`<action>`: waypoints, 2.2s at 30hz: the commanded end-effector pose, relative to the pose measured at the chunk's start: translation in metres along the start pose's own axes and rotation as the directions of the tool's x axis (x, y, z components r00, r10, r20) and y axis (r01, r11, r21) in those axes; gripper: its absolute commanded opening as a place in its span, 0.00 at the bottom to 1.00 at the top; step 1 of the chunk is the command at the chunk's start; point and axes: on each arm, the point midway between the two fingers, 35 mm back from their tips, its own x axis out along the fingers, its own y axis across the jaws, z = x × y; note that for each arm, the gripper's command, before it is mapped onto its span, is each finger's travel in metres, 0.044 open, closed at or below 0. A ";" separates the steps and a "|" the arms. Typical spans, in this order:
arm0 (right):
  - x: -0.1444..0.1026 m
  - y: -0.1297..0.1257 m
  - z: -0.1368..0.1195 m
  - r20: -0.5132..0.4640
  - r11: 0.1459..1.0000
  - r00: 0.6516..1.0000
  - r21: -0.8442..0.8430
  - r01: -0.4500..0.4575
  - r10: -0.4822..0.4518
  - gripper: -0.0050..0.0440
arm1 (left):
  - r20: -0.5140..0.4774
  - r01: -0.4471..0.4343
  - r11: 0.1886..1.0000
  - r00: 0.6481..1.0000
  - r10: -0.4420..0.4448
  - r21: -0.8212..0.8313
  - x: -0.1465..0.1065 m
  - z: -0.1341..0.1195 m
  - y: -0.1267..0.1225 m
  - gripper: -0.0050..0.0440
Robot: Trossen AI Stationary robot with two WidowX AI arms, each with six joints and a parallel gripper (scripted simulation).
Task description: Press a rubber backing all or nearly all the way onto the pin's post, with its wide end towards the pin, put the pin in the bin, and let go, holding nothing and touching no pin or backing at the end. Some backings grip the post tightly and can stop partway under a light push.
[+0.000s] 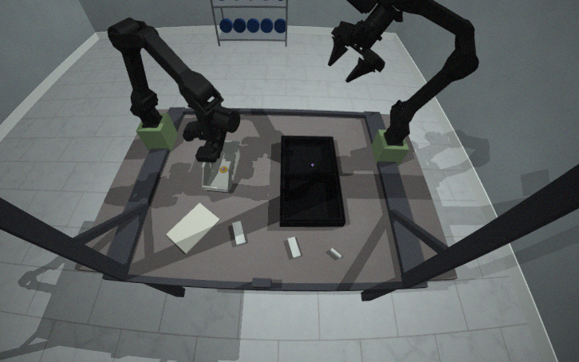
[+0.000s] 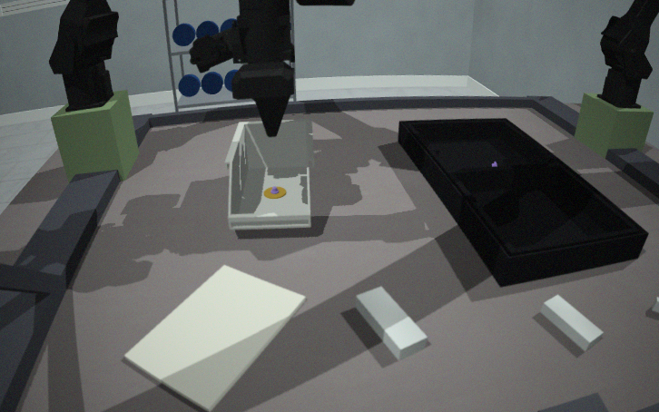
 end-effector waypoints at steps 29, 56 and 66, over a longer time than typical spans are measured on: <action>-0.004 0.001 0.002 0.011 1.000 1.000 -0.006 0.006 -0.006 1.00 | -0.162 -0.171 0.294 0.985 0.052 -0.940 -0.024 0.012 -0.002 1.00; -0.004 0.001 0.002 0.011 1.000 1.000 -0.006 0.006 -0.006 1.00 | -0.292 -0.106 -0.769 0.950 0.109 -0.631 -0.031 0.026 -0.002 1.00; -0.004 0.001 0.002 0.011 1.000 1.000 -0.006 0.006 -0.006 1.00 | -0.322 -0.010 -0.920 0.938 0.128 -0.392 -0.032 0.031 -0.001 1.00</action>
